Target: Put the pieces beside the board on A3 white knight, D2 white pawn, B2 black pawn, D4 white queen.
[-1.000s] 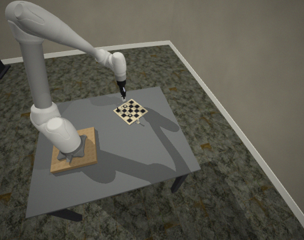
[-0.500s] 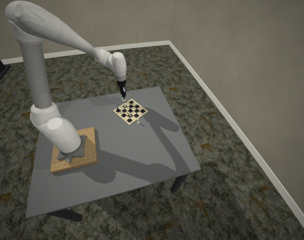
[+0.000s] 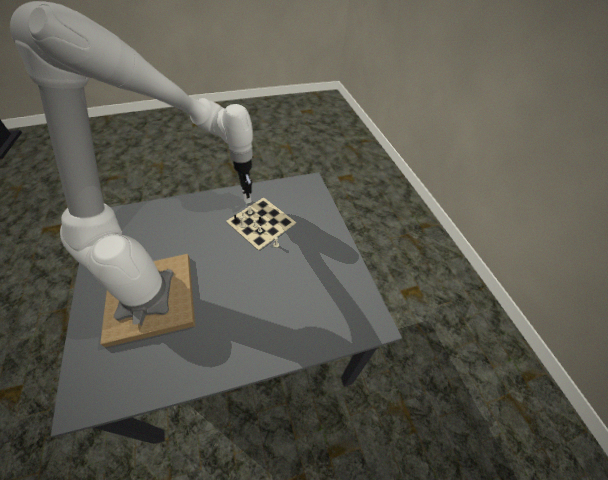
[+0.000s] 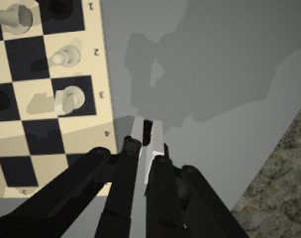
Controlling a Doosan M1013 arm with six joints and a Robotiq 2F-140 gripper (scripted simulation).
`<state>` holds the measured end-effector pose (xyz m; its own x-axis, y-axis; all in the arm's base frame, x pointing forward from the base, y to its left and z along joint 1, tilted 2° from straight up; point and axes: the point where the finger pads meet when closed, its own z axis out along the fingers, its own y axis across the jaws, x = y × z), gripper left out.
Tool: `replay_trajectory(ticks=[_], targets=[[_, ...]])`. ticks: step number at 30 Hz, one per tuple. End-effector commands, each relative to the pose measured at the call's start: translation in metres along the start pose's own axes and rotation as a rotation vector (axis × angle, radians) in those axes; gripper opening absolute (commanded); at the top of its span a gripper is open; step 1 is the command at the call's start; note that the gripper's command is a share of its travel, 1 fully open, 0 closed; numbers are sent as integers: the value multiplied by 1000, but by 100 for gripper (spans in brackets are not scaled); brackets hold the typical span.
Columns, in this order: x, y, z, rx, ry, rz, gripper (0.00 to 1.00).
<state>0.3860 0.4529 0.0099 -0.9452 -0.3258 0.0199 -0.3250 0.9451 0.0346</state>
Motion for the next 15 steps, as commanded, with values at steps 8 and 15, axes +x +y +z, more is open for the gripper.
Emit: replay_trajectory(ticks=[8,15], targets=[[0,0,-25,0,0,0,0],[0,0,-62,0,0,0,0]])
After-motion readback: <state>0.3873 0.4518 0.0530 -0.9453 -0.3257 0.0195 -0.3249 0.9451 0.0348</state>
